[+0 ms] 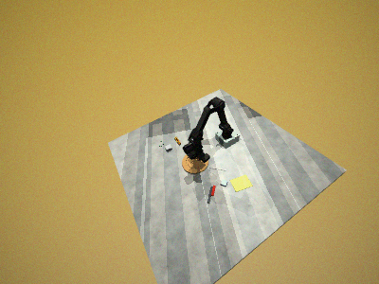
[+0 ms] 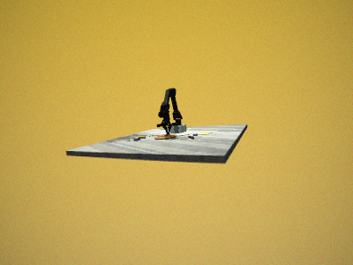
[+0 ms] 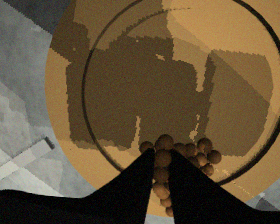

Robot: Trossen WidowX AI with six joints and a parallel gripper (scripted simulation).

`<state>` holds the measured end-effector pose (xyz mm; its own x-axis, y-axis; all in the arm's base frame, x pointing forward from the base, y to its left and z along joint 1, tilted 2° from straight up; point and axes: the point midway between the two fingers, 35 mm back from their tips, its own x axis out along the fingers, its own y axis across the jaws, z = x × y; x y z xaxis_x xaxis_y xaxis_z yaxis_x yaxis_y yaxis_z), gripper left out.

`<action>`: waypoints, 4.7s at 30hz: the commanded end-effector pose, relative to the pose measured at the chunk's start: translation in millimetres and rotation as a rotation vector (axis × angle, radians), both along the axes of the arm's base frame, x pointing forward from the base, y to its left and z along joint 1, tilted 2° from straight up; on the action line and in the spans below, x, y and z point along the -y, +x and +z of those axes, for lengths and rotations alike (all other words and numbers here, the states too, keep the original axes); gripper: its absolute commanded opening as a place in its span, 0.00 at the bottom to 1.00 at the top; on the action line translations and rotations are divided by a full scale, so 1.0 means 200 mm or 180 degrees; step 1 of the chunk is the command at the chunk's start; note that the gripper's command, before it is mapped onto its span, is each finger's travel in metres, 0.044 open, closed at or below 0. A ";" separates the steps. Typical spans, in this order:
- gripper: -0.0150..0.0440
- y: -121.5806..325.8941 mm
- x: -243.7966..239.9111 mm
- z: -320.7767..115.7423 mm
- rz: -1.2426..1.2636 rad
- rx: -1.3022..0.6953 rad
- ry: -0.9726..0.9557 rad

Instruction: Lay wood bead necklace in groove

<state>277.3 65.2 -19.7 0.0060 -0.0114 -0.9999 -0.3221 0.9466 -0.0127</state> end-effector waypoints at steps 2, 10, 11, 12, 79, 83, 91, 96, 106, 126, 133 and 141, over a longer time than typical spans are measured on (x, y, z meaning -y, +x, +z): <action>0.25 -0.03 0.01 -0.04 -0.0015 -0.0053 -0.0019; 0.25 -0.03 0.01 -0.04 -0.0015 -0.0053 -0.0019; 0.30 -0.01 0.00 -0.02 0.0000 -0.0029 -0.0007; 0.34 -0.01 0.00 -0.02 0.0000 -0.0029 -0.0007; 0.78 -0.01 0.11 0.17 -0.3230 0.0002 -0.0029; 0.78 -0.01 0.11 0.17 -0.3230 0.0002 -0.0029; 0.78 -0.01 0.11 0.16 -0.3230 0.0002 -0.0029; 0.78 0.00 0.10 0.15 -0.3201 0.0022 -0.0001; 0.78 0.00 0.11 0.09 -0.3211 0.0015 -0.0010; 0.78 -0.01 0.11 -0.03 -0.3230 0.0001 -0.0030; 0.51 0.00 0.11 -0.02 -0.3213 0.0008 -0.0012; 0.29 0.00 0.11 -0.02 -0.3213 0.0008 -0.0012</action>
<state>276.5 43.6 -23.1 -0.0066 -0.0156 -0.9999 0.6299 0.7765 -0.0163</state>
